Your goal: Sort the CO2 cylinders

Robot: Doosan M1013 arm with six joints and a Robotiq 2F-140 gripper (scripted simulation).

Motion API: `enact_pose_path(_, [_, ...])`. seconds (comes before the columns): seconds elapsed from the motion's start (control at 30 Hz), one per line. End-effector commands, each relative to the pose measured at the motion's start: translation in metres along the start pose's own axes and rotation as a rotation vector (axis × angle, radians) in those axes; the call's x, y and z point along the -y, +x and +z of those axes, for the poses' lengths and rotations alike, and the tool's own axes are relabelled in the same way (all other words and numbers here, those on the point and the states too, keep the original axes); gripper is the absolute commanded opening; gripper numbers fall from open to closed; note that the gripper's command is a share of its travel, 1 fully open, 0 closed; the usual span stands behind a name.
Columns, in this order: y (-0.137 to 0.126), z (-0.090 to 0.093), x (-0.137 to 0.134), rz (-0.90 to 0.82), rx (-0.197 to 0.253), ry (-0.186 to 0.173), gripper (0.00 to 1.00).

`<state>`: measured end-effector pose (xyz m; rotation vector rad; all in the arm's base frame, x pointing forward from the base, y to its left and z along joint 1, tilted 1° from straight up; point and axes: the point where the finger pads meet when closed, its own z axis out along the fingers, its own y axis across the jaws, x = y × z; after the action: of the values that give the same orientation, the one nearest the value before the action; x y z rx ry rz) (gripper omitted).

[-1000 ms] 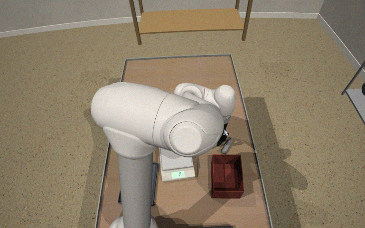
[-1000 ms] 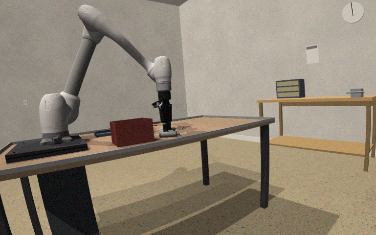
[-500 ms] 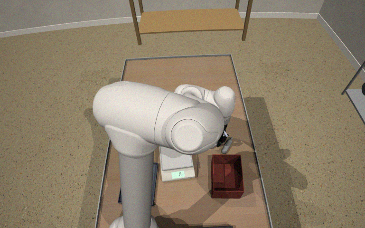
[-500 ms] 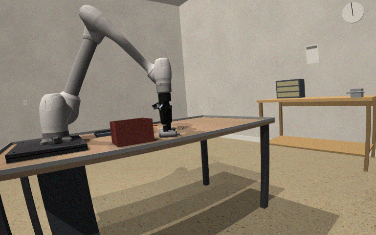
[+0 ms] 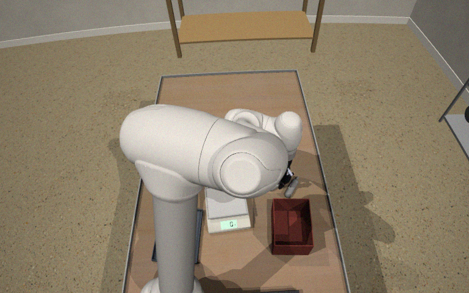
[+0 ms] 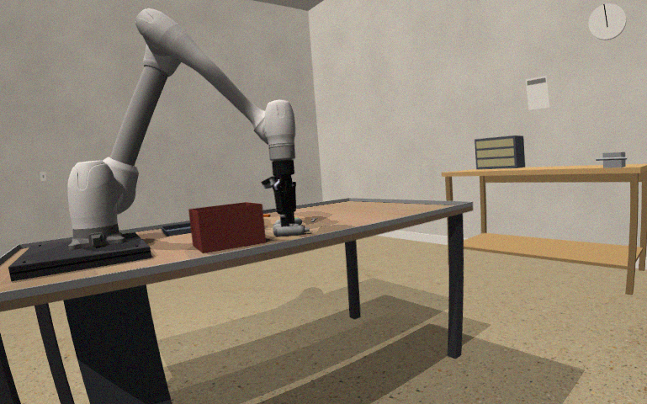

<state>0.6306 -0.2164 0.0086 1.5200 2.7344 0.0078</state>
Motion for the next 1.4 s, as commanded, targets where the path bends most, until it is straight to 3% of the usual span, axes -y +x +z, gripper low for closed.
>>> enact_pose_path(0.0, [0.000, -0.001, 0.000, 0.000, 0.001, -0.001, 0.32])
enact_pose_path(0.07, [0.000, -0.001, 0.000, 0.000, 0.001, -0.001, 0.32])
enact_pose_path(0.1, [0.000, -0.001, 0.000, 0.000, 0.001, -0.001, 0.10])
enact_pose_path(0.37, [0.000, -0.002, 0.000, 0.000, 0.001, -0.001, 0.10])
enact_pose_path(0.57, [0.000, -0.025, 0.000, 0.000, 0.001, -0.001, 0.10])
enact_pose_path(0.63, [0.000, -0.025, 0.000, 0.000, 0.001, -0.001, 0.10])
enact_pose_path(1.07, [0.000, -0.149, 0.000, 0.000, 0.001, -0.001, 0.10])
enact_pose_path(1.13, [0.000, -0.160, 0.000, 0.000, 0.001, -0.001, 0.10])
enact_pose_path(1.37, [0.000, -0.171, 0.000, 0.000, 0.001, -0.001, 0.10])
